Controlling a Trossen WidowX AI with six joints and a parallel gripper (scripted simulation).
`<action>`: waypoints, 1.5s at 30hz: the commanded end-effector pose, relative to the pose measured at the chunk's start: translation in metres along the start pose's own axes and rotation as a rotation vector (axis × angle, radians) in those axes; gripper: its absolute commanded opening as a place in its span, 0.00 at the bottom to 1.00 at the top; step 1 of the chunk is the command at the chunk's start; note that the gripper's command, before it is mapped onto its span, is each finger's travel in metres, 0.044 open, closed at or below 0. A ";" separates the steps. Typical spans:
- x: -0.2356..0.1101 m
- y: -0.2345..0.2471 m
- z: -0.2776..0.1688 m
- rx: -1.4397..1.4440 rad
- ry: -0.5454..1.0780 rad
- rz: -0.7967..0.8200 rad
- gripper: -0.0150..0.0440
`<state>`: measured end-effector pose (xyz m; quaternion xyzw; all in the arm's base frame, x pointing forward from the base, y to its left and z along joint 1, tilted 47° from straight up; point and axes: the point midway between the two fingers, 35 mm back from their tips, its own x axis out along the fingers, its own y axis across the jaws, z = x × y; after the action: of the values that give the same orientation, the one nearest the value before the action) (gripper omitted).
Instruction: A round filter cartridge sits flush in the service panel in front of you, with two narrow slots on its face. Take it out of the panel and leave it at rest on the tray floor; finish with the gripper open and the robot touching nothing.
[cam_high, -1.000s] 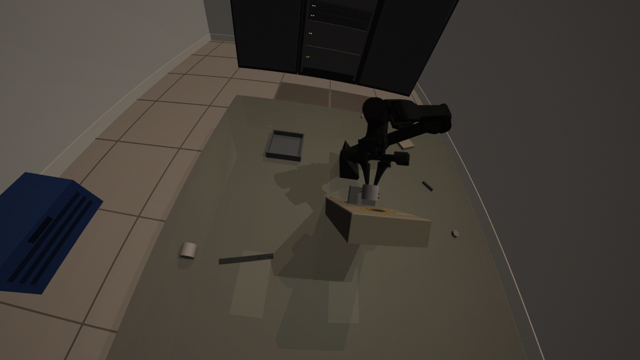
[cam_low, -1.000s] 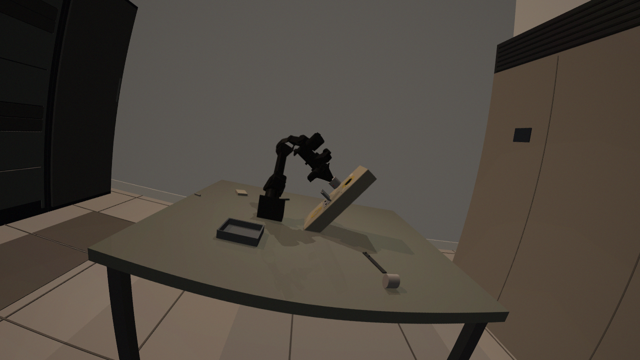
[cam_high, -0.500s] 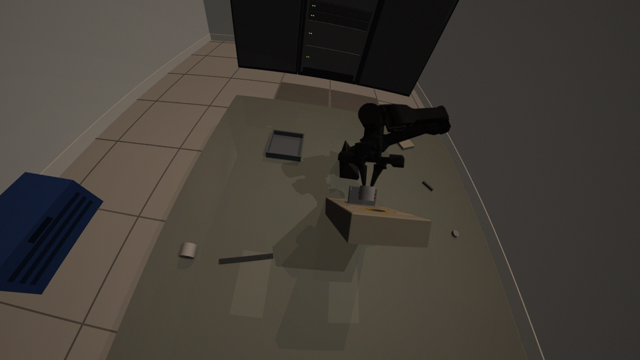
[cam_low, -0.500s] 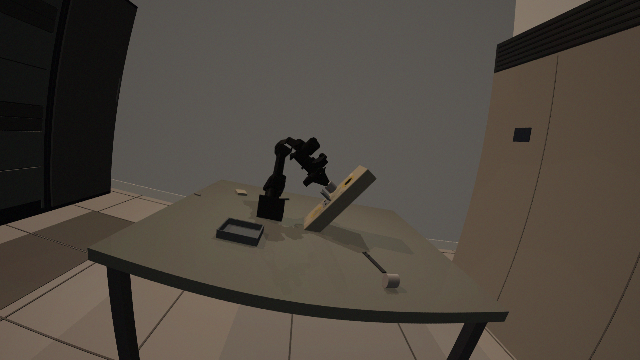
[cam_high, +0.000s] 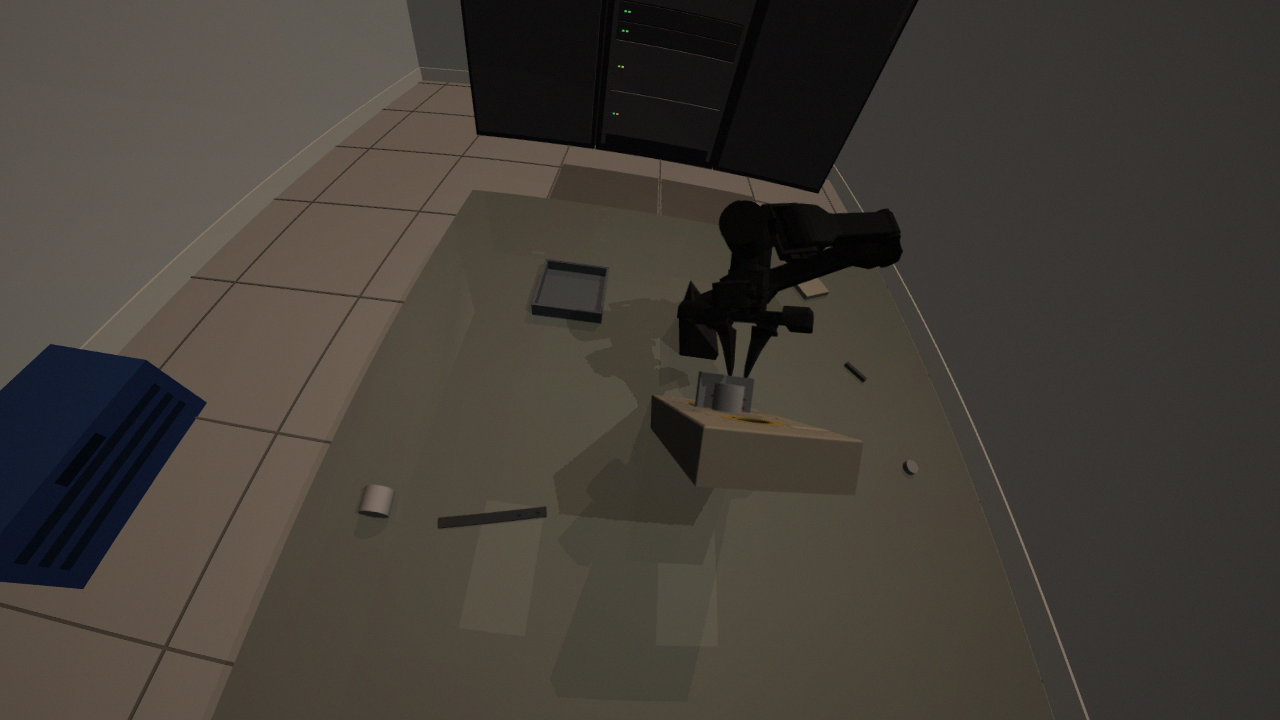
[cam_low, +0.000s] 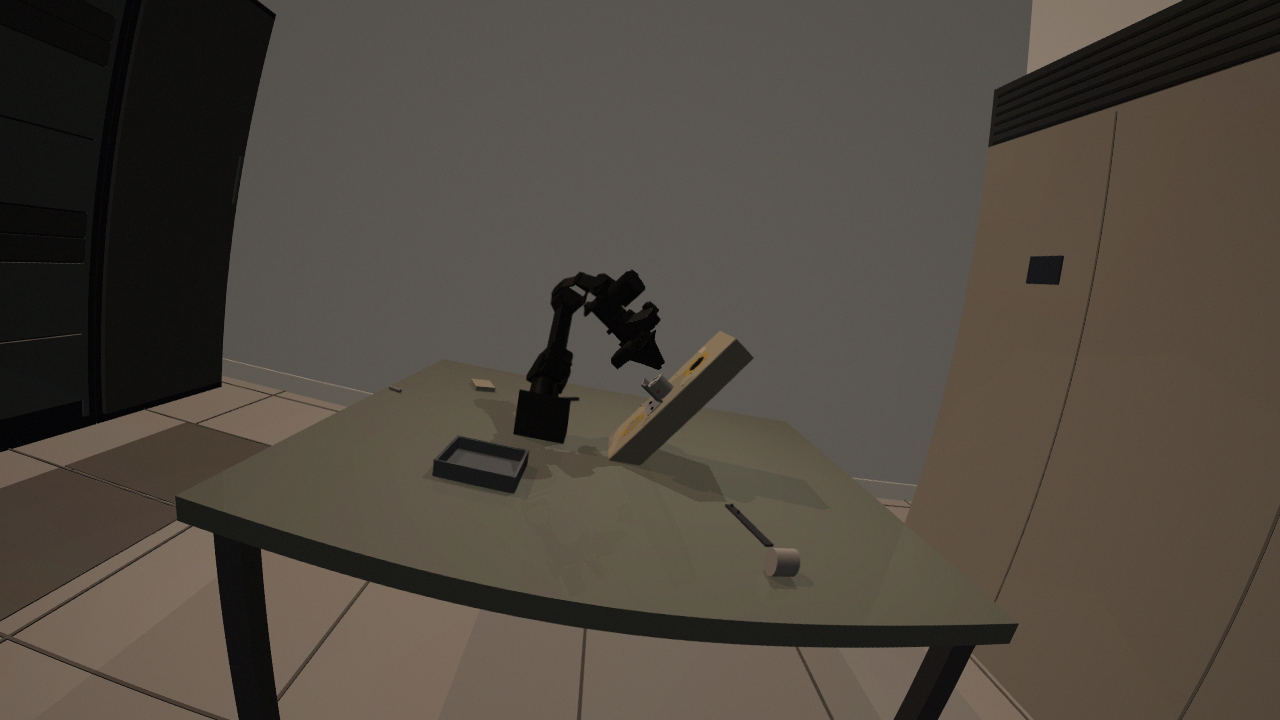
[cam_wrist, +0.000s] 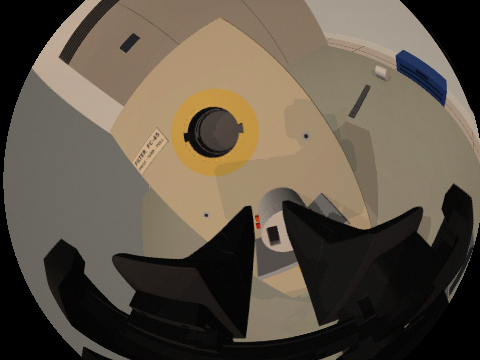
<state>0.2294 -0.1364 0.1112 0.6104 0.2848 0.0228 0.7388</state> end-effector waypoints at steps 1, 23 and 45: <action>-0.006 0.024 0.036 -0.013 -0.006 0.006 0.41; -0.035 0.039 0.068 -0.183 0.097 -0.065 0.81; -0.003 -0.003 -0.008 -0.547 0.416 -0.118 0.77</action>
<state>0.2213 -0.1365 0.1142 0.3562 0.4429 0.1772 0.8035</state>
